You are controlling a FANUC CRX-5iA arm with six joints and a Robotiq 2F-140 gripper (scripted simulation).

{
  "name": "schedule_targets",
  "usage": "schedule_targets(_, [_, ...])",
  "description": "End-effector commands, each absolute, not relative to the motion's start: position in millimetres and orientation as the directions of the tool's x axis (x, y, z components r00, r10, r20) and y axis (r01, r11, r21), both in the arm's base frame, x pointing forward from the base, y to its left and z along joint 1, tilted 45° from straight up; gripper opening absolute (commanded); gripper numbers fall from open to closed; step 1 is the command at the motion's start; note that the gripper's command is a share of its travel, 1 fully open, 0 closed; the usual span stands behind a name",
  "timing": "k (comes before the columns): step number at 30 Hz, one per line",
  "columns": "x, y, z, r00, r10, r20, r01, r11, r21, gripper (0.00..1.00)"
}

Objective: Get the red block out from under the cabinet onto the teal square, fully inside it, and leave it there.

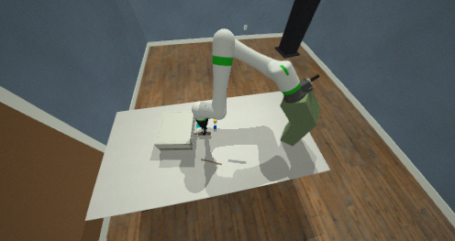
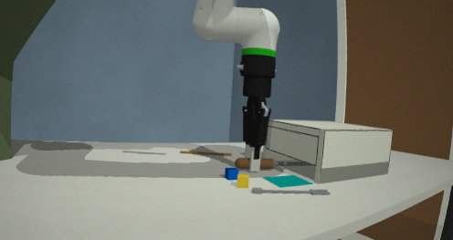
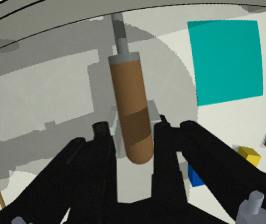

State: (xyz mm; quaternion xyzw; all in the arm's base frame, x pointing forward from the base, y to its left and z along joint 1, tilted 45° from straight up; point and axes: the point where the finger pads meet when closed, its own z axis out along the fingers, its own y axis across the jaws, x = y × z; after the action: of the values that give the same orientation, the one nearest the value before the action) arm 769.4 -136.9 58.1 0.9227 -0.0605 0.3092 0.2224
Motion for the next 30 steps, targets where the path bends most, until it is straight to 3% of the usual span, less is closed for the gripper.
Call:
schedule_targets(1, [769.5,-136.7,58.3,0.801,0.026,0.598,-0.249,-0.894,0.373,0.0])
schedule_targets(30, [766.7,-136.8,56.2,0.801,0.026,0.598,-0.249,-0.894,0.373,0.0])
